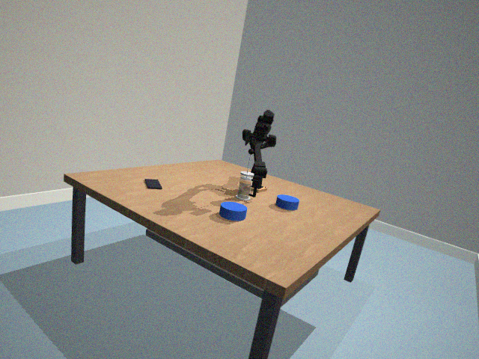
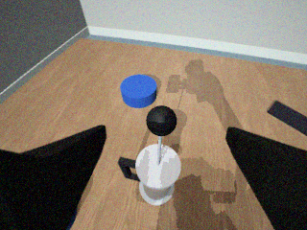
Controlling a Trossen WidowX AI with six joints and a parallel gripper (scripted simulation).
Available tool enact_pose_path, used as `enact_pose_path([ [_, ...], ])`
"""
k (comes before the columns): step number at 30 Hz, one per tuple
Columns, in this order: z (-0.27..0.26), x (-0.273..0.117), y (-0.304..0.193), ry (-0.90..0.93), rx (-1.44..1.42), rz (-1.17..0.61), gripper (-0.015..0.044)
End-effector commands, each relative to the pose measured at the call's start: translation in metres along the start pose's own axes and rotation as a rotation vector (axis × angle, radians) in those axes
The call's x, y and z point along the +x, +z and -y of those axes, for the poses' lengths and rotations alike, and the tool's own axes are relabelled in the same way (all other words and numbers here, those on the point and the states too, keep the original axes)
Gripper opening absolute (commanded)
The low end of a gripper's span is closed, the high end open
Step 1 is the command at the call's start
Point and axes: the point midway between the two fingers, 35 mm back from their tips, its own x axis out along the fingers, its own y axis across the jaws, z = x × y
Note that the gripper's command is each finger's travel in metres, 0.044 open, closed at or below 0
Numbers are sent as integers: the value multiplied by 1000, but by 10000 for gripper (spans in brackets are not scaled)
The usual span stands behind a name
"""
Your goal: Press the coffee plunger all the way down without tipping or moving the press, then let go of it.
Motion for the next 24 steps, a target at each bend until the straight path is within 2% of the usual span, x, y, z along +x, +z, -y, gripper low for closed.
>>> enact_pose_path([
  [1, -1, 3, -3, 7, -4, 7, 440],
  [24, -2, 38, -3, 9, -5, 9, 440],
])
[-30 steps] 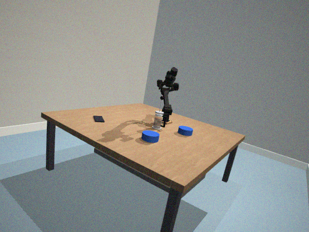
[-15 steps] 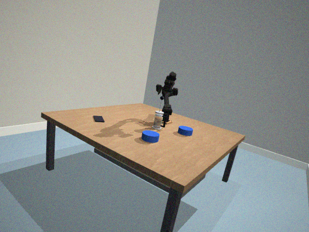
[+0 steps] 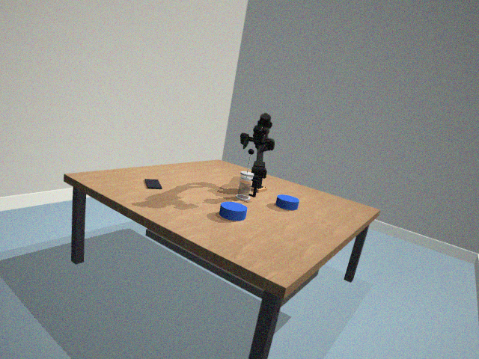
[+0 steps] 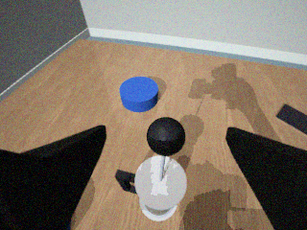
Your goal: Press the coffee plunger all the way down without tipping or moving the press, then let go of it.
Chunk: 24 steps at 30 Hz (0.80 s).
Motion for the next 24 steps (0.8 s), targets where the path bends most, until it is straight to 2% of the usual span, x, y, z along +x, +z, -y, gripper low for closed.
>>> enact_pose_path([
  [1, 0, 8, -1, 4, -7, -2, 440],
  [4, 0, 10, -1, 4, -7, -1, 440],
  [16, 0, 10, -1, 4, -7, -1, 125],
  [24, 0, 10, -1, 4, -7, -1, 120],
])
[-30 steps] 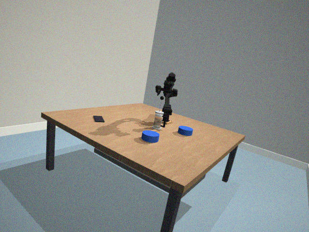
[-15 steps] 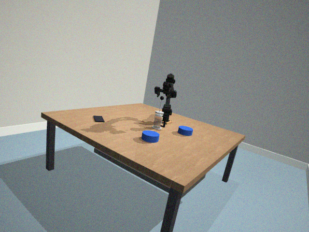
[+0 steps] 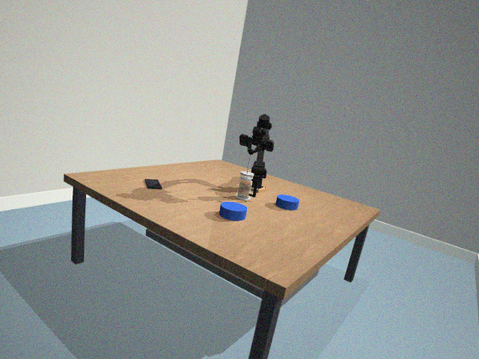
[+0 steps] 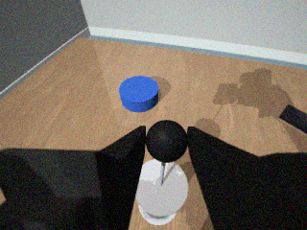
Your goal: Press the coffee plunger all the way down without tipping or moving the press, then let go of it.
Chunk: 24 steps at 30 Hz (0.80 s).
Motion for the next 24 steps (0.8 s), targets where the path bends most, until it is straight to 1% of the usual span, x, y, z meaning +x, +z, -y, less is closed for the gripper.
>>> enact_pose_path([
  [1, 0, 0, 0, 1, -4, 1, 120],
  [24, 0, 17, -27, 1, -4, 1, 120],
])
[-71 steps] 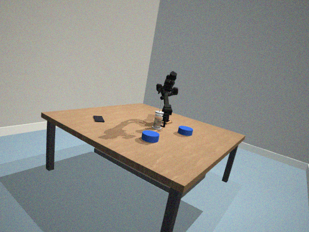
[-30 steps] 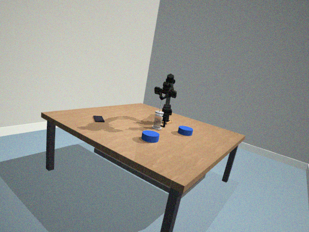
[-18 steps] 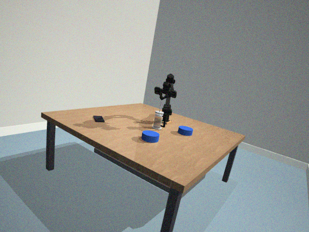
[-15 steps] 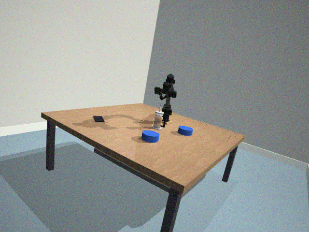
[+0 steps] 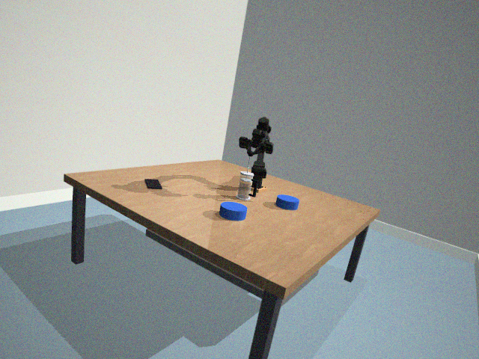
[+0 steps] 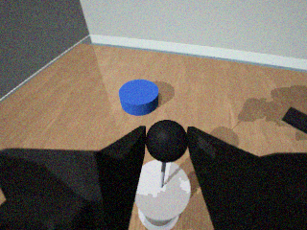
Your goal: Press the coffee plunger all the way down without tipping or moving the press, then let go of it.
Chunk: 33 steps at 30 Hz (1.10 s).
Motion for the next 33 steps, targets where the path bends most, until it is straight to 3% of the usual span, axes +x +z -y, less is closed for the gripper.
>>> enact_pose_path([
  [1, 0, 10, -17, -1, -8, -38, 120],
  [33, 1, 36, -62, -1, -9, -37, 120],
])
